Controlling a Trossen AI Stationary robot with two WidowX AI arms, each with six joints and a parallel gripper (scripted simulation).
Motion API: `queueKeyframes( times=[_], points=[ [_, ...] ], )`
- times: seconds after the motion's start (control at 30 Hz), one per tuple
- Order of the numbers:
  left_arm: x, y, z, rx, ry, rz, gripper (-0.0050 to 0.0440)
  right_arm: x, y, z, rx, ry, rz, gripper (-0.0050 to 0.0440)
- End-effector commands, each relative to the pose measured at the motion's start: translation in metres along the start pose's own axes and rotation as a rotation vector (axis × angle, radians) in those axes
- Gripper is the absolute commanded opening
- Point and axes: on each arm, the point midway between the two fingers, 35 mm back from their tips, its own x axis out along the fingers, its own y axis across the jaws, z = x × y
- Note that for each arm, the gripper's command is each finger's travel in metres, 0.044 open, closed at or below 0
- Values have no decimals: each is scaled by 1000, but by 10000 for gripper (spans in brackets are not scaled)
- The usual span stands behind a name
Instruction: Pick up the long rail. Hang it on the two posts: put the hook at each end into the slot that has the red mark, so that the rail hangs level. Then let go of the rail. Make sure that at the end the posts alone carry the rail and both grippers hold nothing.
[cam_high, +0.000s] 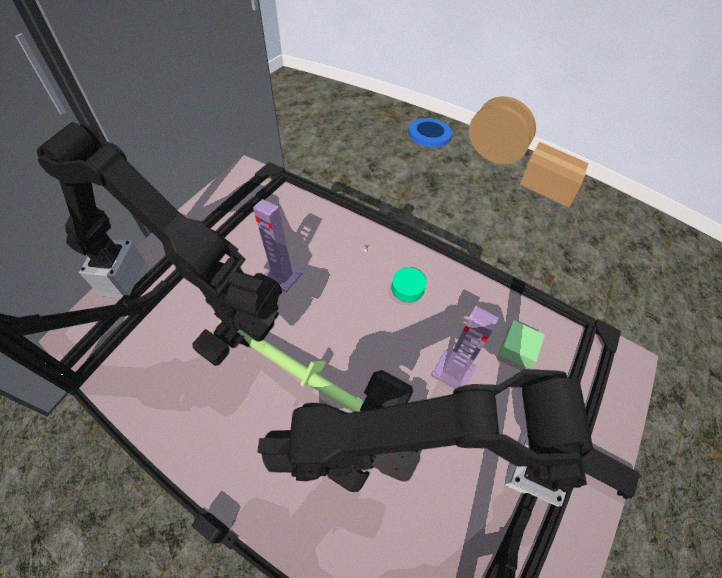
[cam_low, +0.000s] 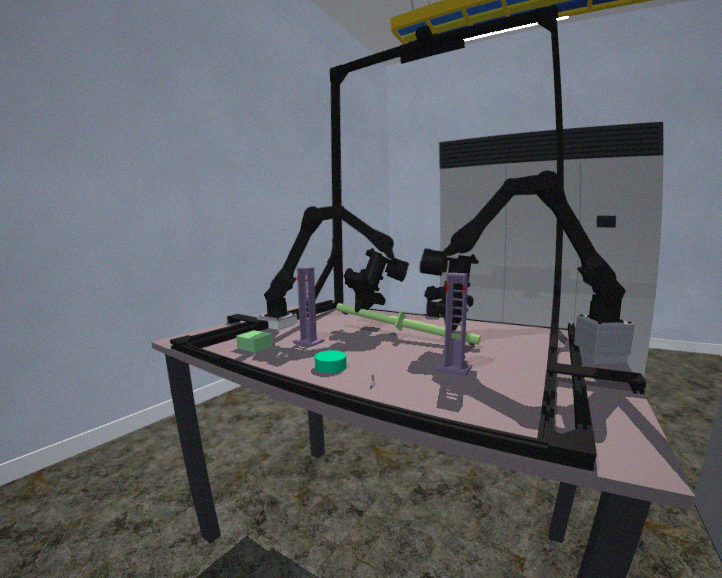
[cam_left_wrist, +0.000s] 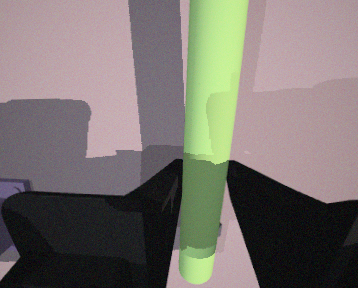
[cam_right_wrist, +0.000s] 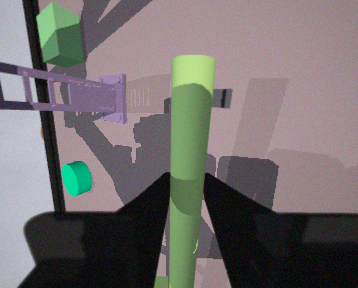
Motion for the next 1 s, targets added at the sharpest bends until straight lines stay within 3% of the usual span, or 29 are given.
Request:
queueKeyframes(
  times=[0.0,0.57,0.97],
  points=[
    [4,-2,-1,4,9,-9,0,-1,1,1,-15,-1,7,0],
    [-28,-1,5,-15,99,3,0,4,3,4,40,89,0,0],
    [-28,-2,6,-15,136,1,0,13,-4,3,58,119,-1,0]
  ],
)
